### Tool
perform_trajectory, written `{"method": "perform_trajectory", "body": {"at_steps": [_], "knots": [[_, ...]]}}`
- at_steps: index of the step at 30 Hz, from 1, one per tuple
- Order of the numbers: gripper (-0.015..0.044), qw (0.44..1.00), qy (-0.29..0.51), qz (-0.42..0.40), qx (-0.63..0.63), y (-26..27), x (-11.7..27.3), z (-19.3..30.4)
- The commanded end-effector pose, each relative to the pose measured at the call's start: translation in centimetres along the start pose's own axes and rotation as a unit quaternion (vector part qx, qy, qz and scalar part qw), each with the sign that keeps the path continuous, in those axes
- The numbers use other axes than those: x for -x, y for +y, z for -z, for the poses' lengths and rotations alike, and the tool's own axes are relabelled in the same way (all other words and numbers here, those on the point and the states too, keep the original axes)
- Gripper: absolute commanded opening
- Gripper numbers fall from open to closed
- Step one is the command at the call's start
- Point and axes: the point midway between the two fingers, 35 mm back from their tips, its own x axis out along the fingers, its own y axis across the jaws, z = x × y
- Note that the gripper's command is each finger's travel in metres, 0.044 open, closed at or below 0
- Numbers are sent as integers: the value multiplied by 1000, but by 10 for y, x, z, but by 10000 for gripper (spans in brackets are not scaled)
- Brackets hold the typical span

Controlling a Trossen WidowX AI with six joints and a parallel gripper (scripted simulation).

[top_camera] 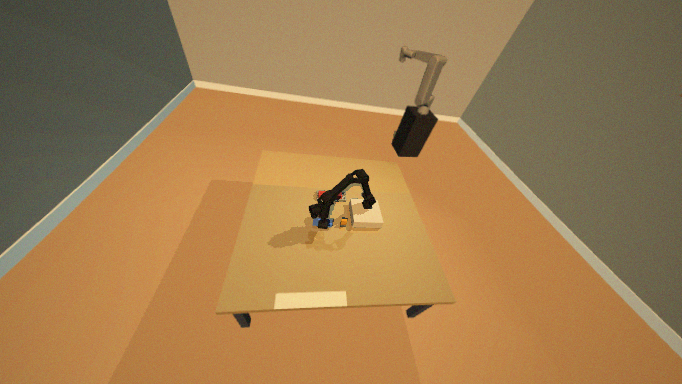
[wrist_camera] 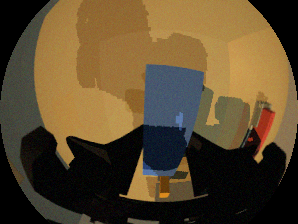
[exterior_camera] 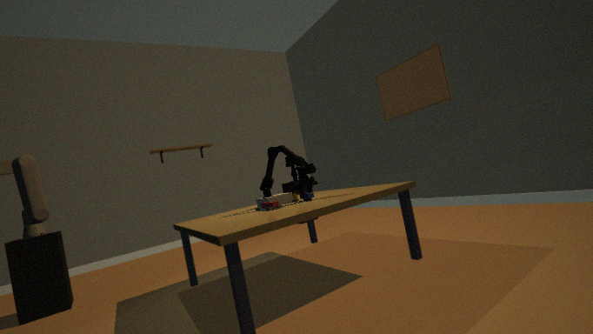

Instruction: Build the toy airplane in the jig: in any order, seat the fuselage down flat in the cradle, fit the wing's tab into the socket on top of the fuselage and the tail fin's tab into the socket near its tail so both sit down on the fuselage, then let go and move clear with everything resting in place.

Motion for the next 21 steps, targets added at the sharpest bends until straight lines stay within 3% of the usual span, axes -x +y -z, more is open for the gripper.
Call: {"method": "perform_trajectory", "body": {"at_steps": [1, 21], "knots": [[0, 1000, 1, -7, 11, 0, 4, 0], [0, 1000, 0, -8, 12, 3, 63, -5]]}}
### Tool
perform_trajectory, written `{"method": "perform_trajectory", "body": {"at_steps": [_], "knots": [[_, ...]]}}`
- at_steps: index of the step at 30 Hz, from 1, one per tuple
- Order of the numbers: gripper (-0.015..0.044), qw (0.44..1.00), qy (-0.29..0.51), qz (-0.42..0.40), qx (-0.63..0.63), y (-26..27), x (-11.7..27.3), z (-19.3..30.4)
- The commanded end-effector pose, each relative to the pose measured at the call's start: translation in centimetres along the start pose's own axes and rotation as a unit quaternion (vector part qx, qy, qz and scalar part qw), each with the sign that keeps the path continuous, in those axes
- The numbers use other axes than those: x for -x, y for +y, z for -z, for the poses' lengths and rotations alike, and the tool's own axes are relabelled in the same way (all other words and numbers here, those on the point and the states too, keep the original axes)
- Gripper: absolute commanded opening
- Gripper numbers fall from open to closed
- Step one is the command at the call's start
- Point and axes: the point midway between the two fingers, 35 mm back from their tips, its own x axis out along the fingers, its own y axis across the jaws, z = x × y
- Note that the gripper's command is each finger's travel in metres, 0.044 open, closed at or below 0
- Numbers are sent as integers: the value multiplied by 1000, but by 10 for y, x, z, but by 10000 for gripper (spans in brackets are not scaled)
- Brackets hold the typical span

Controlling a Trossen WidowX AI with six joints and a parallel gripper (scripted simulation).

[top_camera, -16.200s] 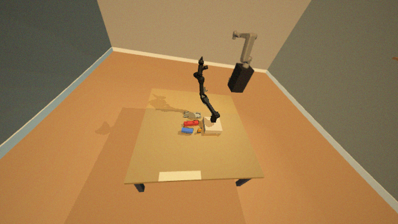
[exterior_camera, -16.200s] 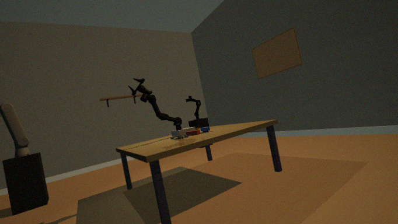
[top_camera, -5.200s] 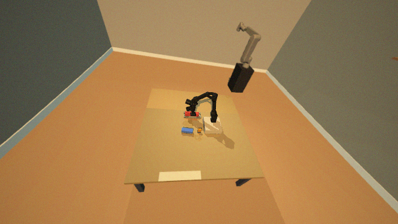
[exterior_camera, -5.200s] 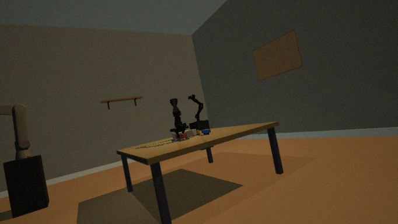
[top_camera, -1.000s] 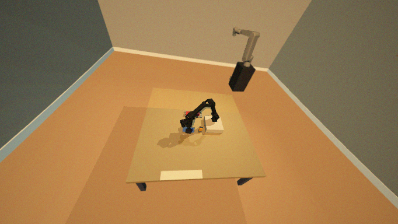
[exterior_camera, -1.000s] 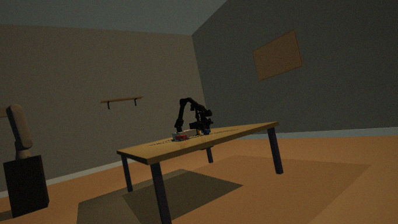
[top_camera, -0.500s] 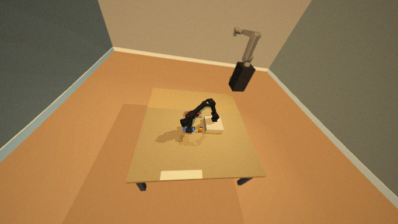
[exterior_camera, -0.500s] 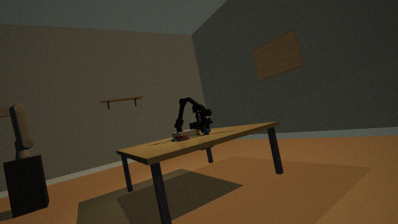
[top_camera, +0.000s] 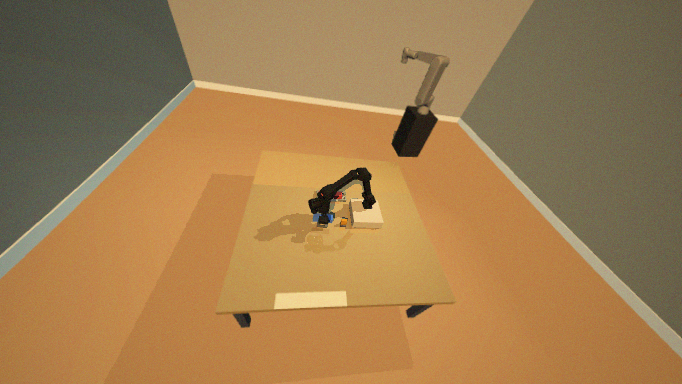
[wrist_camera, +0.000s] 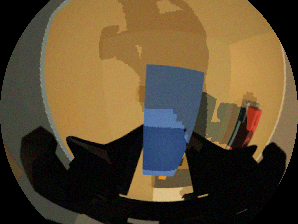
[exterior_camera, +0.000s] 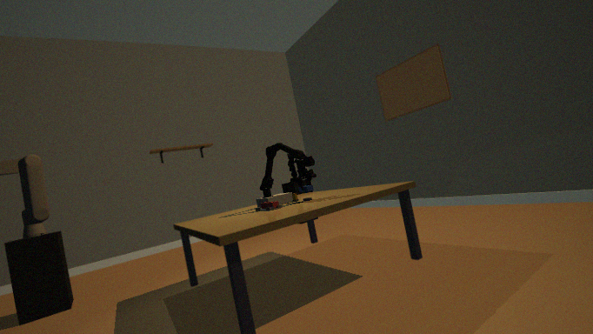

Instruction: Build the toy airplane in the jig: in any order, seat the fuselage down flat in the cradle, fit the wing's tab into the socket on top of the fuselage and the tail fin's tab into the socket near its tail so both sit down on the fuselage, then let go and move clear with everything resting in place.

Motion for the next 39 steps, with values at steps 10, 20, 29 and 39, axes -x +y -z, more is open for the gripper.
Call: {"method": "perform_trajectory", "body": {"at_steps": [10, 20, 29, 39], "knots": [[0, 1000, -4, 3, -12, 1, 44, 0], [0, 1000, -4, 7, -20, 0, 74, 4], [0, 998, -5, 7, -60, -18, 73, 1], [0, 991, -6, 8, -134, -50, 69, -3]]}}
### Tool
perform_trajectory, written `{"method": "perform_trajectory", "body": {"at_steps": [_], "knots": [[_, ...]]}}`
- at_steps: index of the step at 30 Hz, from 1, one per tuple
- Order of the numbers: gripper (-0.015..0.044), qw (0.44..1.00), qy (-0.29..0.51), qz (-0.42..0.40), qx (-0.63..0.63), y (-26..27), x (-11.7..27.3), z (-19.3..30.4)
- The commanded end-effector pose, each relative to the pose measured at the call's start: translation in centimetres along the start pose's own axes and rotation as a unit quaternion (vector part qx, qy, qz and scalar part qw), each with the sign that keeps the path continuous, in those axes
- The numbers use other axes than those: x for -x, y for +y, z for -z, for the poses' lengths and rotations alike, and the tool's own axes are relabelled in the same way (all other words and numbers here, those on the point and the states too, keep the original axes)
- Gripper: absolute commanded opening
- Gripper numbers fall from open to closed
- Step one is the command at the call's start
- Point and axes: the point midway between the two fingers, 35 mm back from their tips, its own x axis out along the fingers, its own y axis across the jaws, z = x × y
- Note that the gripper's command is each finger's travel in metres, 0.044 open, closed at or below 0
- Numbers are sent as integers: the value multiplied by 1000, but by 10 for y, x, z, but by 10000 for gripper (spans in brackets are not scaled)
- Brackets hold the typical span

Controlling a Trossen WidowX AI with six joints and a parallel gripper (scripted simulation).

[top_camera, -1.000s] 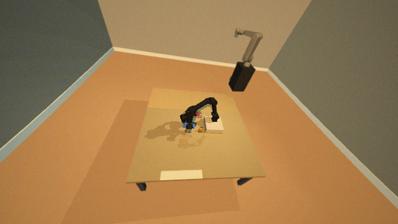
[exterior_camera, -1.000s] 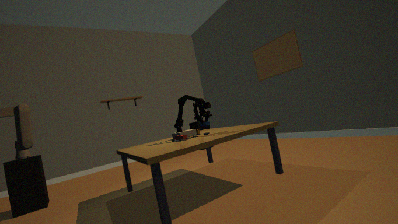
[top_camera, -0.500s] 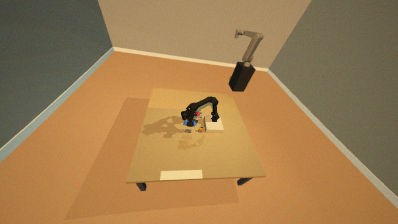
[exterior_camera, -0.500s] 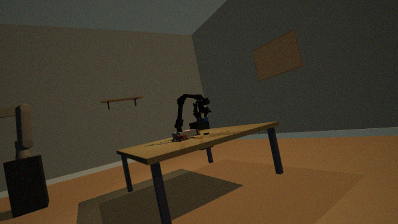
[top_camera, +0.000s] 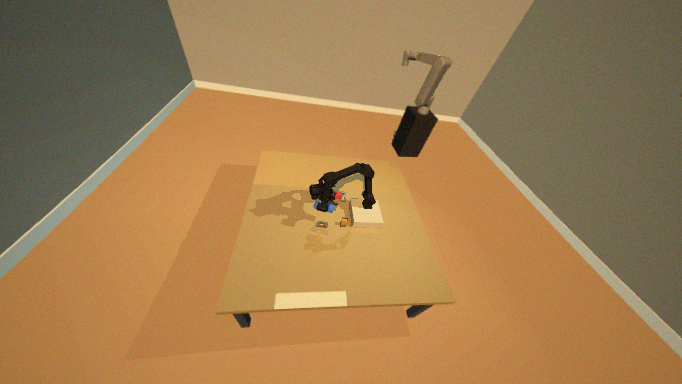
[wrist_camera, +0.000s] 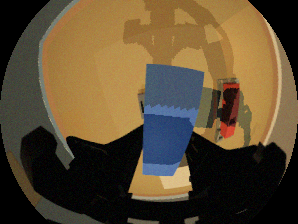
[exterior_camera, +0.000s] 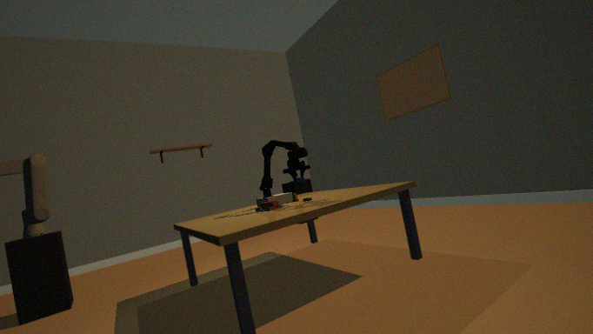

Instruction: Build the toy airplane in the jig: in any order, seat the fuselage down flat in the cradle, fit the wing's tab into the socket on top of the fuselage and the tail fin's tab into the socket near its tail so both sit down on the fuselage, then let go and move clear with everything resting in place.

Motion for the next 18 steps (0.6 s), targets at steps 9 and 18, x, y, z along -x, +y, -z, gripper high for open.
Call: {"method": "perform_trajectory", "body": {"at_steps": [9, 18], "knots": [[0, 996, -6, 1, -89, -38, -3, -11], [0, 987, -6, 2, -158, -67, -7, -15]]}}
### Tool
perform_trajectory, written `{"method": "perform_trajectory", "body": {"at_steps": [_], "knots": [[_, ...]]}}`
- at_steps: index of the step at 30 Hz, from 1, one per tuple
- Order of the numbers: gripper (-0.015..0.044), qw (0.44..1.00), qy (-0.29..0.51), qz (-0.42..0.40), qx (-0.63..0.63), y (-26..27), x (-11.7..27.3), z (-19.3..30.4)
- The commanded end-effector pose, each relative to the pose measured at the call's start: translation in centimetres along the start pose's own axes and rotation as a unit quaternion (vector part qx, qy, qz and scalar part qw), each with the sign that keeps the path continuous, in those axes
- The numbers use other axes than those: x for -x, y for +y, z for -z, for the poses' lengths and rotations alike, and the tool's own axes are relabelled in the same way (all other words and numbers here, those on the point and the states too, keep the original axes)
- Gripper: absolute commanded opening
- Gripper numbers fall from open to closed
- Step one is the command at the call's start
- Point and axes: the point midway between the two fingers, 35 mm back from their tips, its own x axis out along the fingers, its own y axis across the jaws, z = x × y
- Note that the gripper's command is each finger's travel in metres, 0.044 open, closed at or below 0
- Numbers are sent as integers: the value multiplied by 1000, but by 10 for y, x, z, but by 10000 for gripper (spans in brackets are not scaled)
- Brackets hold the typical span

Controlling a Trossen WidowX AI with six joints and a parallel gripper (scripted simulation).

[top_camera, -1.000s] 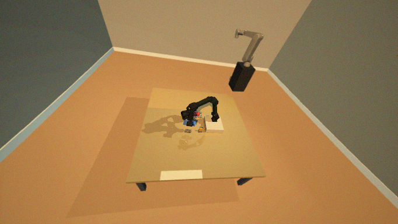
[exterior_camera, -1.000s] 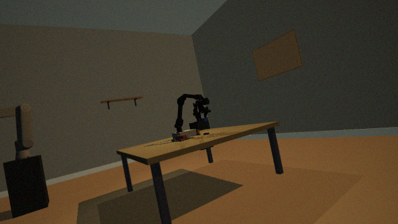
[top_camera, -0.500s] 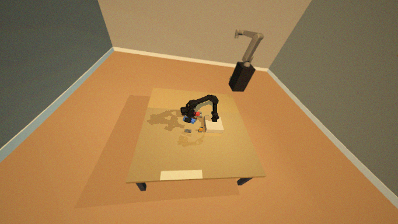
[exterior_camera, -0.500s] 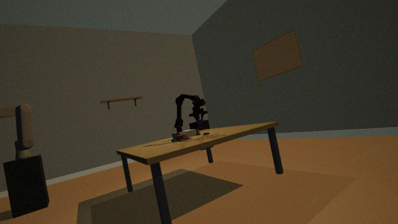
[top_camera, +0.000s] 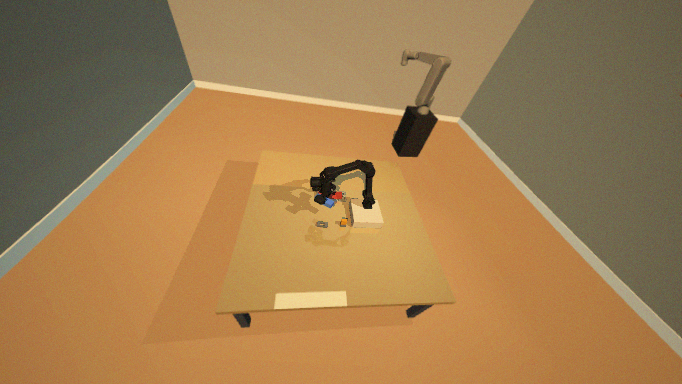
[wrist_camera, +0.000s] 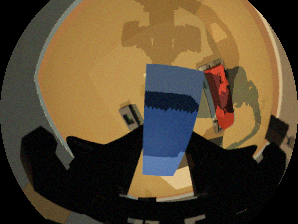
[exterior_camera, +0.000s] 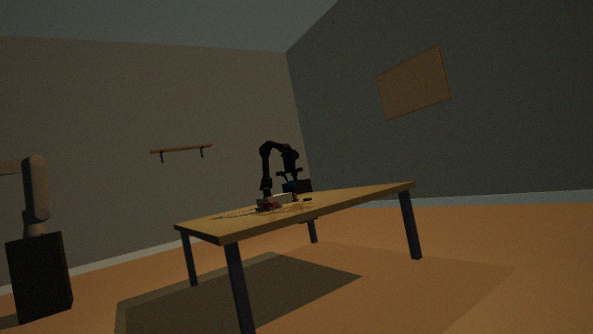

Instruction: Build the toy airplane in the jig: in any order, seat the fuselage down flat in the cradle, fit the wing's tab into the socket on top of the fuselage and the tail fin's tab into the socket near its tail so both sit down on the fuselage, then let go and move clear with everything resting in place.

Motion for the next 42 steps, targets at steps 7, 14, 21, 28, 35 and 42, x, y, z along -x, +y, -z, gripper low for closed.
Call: {"method": "perform_trajectory", "body": {"at_steps": [7, 14, 21, 28, 35, 42], "knots": [[0, 997, -5, 1, -76, -31, -3, -12], [0, 991, -6, 1, -131, -53, -6, -18], [0, 982, -6, 2, -187, -75, -10, -22], [0, 970, -7, 3, -243, -98, -14, -24], [0, 954, -7, 3, -299, -120, -18, -25], [0, 935, -8, 4, -354, -143, -22, -23]]}}
